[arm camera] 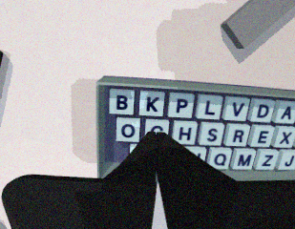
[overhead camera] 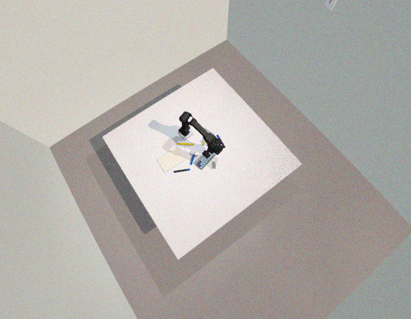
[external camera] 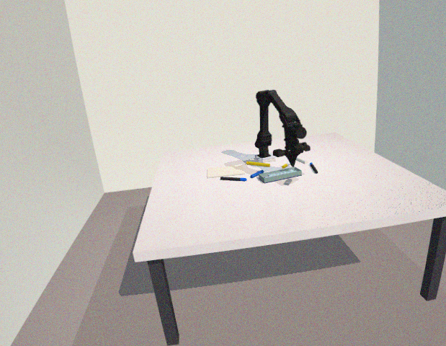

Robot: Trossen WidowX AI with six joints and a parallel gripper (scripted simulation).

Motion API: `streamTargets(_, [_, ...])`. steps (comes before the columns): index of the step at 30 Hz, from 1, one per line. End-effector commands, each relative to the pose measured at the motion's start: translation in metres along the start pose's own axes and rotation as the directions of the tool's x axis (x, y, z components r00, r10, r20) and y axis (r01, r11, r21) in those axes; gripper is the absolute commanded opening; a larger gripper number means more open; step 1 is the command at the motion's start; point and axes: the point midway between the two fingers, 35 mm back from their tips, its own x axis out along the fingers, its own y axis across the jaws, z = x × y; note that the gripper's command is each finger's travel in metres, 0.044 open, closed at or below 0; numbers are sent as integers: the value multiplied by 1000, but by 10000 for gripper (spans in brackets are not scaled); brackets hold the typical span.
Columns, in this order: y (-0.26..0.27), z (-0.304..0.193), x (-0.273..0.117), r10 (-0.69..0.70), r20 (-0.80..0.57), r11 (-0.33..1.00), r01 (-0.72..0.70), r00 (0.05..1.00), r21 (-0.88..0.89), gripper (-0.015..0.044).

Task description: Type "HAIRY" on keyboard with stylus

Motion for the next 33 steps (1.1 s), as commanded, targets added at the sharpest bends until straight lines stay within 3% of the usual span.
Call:
streamTargets(1, [0, -7, 6, -17, -82, 1000, 17, 997, -1, 0])
streamTargets(11, [-3, -7, 6, -17, -81, 1000, 17, 997, -1, 0])
streamTargets(17, [-67, -7, 5, -22, -81, 1000, 22, 996, -2, 0])
streamTargets(29, [-71, -7, 4, -23, -81, 1000, 23, 996, -2, 0])
streamTargets(33, [-117, -5, 3, -27, -81, 1000, 27, 996, -2, 0])
